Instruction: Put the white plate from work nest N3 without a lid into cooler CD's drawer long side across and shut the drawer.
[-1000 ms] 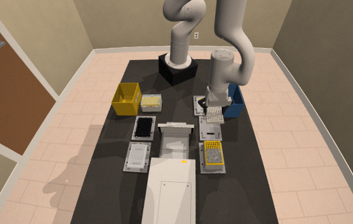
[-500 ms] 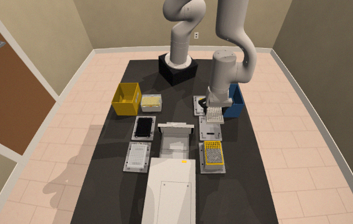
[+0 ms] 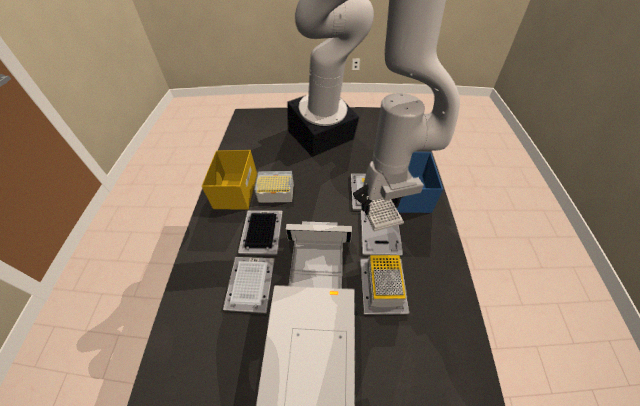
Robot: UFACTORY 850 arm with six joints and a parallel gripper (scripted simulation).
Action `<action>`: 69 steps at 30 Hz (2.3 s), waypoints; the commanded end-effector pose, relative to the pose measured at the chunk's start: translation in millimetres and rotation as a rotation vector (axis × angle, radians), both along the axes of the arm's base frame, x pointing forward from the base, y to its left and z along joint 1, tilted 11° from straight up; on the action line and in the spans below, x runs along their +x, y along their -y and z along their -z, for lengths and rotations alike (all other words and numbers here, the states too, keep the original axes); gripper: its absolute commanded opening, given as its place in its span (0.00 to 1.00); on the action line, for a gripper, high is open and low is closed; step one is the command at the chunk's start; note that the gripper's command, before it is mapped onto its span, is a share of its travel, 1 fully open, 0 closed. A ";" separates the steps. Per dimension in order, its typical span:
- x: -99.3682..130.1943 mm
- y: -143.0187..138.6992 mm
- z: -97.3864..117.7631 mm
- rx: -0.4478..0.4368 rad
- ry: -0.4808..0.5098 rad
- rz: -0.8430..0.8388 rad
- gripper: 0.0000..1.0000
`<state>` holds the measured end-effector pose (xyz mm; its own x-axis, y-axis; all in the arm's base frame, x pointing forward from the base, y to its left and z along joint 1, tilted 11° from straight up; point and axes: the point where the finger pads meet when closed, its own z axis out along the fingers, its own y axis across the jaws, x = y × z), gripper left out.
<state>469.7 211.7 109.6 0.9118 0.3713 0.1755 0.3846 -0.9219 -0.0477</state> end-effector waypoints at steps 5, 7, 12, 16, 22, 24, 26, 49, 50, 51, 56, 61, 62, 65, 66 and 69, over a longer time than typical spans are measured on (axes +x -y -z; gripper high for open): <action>11.0 16.4 -0.2 -0.029 0.028 -0.246 0.00; 13.8 20.9 -0.1 -0.039 0.036 -0.312 0.00; 20.9 32.3 0.3 -0.063 0.055 -0.476 0.00; 23.7 36.8 0.4 -0.072 0.063 -0.541 0.00; 32.1 50.4 0.8 -0.101 0.086 -0.738 0.00; 34.9 55.0 0.9 -0.111 0.093 -0.803 0.00; 37.7 59.5 1.1 -0.121 0.101 -0.869 0.00; 64.3 102.7 2.3 -0.174 0.143 -1.231 0.00; 65.8 104.9 2.4 -0.174 0.143 -1.231 0.00; 67.2 107.2 2.4 -0.174 0.143 -1.231 0.00; 74.2 118.6 2.8 -0.174 0.143 -1.231 0.00; 81.2 130.0 3.1 -0.174 0.143 -1.231 0.00; 82.6 132.2 3.2 -0.174 0.143 -1.231 0.00; 85.4 136.8 3.3 -0.174 0.143 -1.231 0.00; 85.4 136.8 3.3 -0.174 0.143 -1.231 0.00; 89.6 143.6 3.5 -0.174 0.143 -1.231 0.00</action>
